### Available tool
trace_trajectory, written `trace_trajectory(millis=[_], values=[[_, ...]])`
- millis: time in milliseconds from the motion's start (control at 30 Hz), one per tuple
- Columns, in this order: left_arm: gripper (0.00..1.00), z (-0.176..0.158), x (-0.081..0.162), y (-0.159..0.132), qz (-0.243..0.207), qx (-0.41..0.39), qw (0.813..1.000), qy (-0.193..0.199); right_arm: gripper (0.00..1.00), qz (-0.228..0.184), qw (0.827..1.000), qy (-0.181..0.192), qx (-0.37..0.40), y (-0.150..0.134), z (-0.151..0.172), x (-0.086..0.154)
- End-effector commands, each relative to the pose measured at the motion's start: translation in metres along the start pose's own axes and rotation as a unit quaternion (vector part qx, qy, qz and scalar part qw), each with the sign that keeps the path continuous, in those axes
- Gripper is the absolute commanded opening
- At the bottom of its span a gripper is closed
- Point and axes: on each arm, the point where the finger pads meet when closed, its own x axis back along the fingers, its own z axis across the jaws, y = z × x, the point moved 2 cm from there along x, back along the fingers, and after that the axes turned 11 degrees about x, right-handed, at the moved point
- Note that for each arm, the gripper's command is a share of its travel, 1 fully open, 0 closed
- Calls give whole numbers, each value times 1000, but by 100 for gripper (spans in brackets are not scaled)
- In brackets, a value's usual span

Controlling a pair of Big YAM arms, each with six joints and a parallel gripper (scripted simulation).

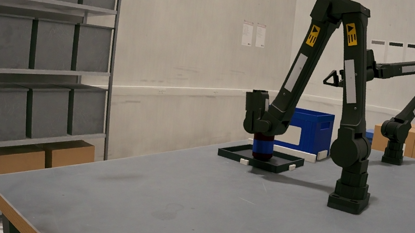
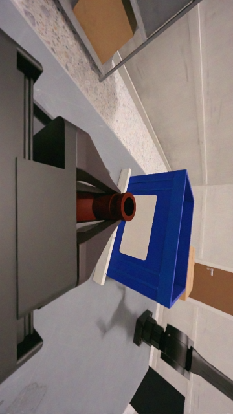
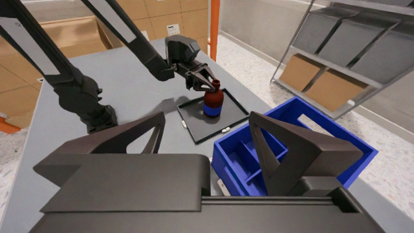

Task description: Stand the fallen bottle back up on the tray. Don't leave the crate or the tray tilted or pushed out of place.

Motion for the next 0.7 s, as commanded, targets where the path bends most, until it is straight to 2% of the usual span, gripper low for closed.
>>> trace_trajectory(millis=[0,667], values=[[20,-2,-3,12,-13,-30,999,-5,100,-15,1000,-5,-4,10,-3,1],[20,0,-3,-3,-9,-23,1000,-5,100,-15,1000,-5,-4,10,-3,1]])
